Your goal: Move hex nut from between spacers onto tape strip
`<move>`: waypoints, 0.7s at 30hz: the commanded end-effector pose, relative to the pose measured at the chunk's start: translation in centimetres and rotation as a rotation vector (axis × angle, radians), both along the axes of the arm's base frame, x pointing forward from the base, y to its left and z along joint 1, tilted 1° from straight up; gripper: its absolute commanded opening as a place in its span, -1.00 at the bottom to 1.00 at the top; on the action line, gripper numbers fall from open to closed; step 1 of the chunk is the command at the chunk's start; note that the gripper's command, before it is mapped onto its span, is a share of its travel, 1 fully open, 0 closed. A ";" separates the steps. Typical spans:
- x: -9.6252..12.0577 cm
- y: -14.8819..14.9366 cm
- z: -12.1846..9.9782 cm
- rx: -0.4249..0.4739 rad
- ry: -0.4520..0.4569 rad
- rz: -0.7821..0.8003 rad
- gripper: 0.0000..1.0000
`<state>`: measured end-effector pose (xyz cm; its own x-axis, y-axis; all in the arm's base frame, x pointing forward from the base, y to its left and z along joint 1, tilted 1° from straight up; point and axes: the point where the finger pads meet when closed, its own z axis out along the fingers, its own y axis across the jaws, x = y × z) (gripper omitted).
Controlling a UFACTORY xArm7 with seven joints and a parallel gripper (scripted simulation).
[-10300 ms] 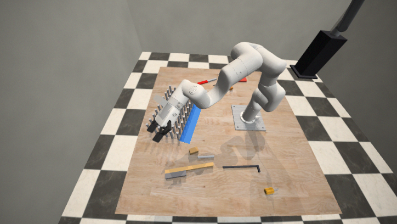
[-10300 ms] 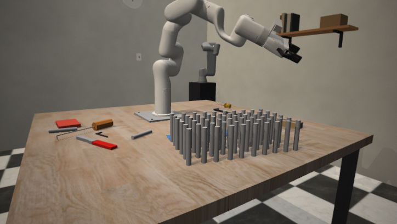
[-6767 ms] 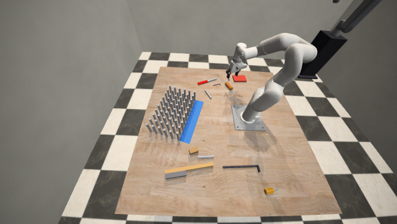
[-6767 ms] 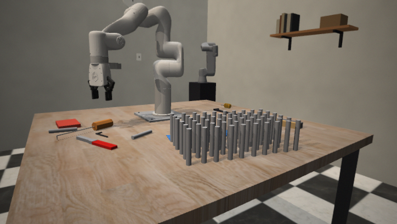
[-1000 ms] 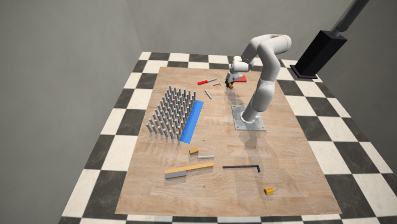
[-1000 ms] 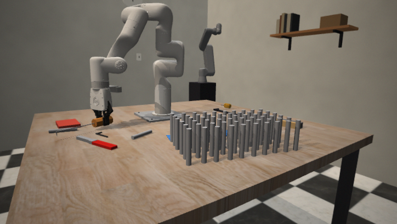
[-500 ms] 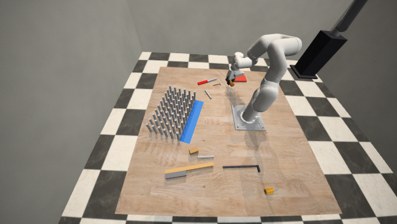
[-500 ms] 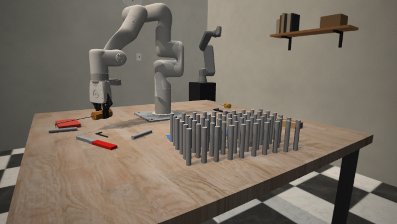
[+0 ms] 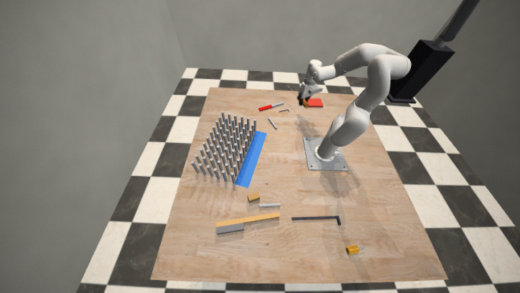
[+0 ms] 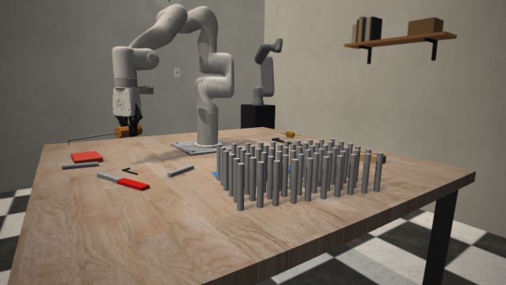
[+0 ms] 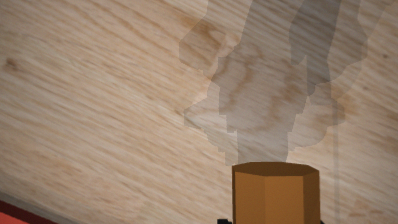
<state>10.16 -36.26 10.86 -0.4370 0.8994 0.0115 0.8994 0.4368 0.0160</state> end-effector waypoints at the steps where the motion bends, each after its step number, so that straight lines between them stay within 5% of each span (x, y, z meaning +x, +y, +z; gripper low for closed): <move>1: 0.1 0.0 2.2 -0.007 -0.001 0.000 -1.00; 9: 0.1 -0.1 4.7 -0.007 -0.001 0.000 -1.00; 21: 0.1 -0.1 5.1 -0.007 -0.001 0.000 -1.00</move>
